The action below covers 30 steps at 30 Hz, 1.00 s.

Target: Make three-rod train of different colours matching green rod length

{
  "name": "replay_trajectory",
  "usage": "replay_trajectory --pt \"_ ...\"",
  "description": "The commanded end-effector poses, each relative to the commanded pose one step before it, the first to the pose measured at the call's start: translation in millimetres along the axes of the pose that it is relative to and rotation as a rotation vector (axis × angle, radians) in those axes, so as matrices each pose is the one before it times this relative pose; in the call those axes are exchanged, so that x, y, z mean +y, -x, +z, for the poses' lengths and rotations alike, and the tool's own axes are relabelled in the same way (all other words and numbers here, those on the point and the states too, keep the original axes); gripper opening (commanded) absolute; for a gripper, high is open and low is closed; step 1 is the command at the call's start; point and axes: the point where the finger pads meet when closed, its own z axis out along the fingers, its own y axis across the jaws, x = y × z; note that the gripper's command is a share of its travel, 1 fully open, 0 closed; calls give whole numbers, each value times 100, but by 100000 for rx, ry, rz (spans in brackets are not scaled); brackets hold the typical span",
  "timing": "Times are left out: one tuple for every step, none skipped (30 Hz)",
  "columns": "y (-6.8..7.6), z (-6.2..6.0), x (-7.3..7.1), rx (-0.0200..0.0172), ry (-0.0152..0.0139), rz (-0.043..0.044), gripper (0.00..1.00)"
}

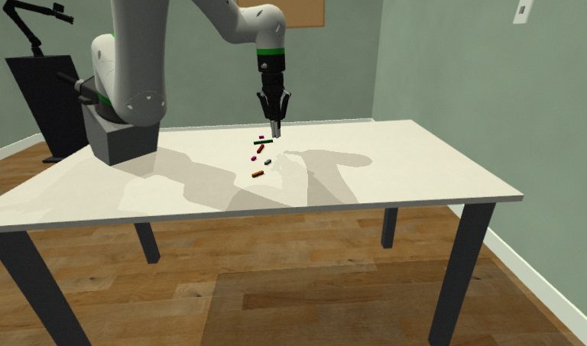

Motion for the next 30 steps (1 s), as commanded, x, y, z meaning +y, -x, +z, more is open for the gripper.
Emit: replay_trajectory --pt "-56 1145 100 34 143 45 3" --pt "0 435 8 0 1 0 3" --pt "0 417 8 0 1 0 3" --pt "0 395 8 0 1 0 3" --pt "0 368 7 0 0 0 3" --pt "0 338 5 1 -2 -1 3" --pt "0 303 7 -1 3 1 3" --pt "0 268 4 0 -1 0 3" --pt "0 230 5 0 1 0 3" --pt "0 193 3 1 -2 -1 3" --pt "0 154 4 -1 2 1 3" --pt "0 118 2 0 0 0 3" --pt "0 84 1 0 -1 0 3" --pt "0 55 1 0 -1 0 3" --pt "0 0 0 0 0 0 3" --pt "0 0 0 0 0 0 3" --pt "0 30 0 0 -1 0 3" --pt "0 12 0 0 0 0 3" --pt "0 2 0 0 0 0 3" --pt "0 0 0 0 0 0 3" --pt "0 0 0 0 0 0 3" --pt "0 0 0 0 0 0 3" --pt "0 0 0 0 0 0 3" --pt "0 0 0 0 0 0 3" --pt "0 0 0 0 0 0 3" --pt "0 0 0 0 0 0 3" --pt "0 0 0 0 0 0 3" --pt "0 0 0 0 0 0 3" --pt "0 0 0 0 0 0 3" --pt "0 0 0 0 0 0 3"
